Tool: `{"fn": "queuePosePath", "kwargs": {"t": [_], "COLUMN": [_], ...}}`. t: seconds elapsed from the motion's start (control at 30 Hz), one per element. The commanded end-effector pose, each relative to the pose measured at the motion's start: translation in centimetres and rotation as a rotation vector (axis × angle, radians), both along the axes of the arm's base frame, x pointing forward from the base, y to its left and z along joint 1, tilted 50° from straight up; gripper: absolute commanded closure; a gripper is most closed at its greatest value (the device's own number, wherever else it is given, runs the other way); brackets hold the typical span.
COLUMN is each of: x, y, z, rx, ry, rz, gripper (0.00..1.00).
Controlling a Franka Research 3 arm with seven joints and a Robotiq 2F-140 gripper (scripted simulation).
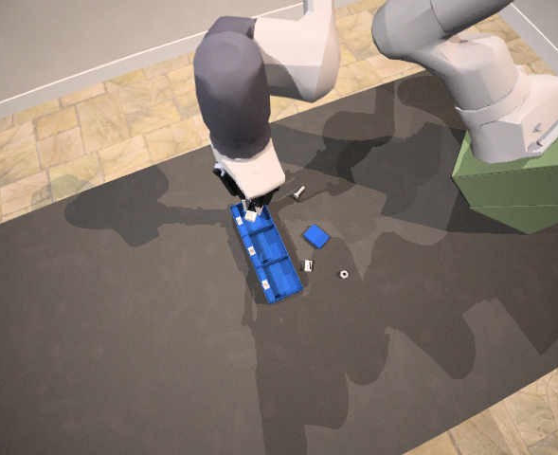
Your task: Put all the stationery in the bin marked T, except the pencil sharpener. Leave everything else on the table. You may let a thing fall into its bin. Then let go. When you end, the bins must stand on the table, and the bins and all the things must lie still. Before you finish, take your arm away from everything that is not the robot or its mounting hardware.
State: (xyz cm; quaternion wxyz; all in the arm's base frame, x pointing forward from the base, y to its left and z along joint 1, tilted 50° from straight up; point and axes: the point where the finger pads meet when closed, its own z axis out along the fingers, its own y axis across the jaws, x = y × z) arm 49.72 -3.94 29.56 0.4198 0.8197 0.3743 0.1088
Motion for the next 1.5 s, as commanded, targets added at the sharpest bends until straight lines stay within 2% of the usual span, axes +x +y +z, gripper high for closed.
{"fn": "queuePosePath", "kwargs": {"t": [0.0,0.53,1.03,1.1,1.27,1.47], "x": [0.20,0.20,0.17,0.17,0.16,0.13], "y": [0.39,0.36,0.36,0.36,0.36,0.37], "z": [0.34,0.37,0.36,0.36,0.34,0.31], "rx": [-0.071,-0.168,-0.283,-0.283,-0.328,-0.332], "ry": [0.095,0.221,0.375,0.375,0.439,0.445], "rz": [0.108,0.234,0.384,0.384,0.445,0.450], "gripper": [0.89,0.89,0.89,0.89,0.89,0.89]}}
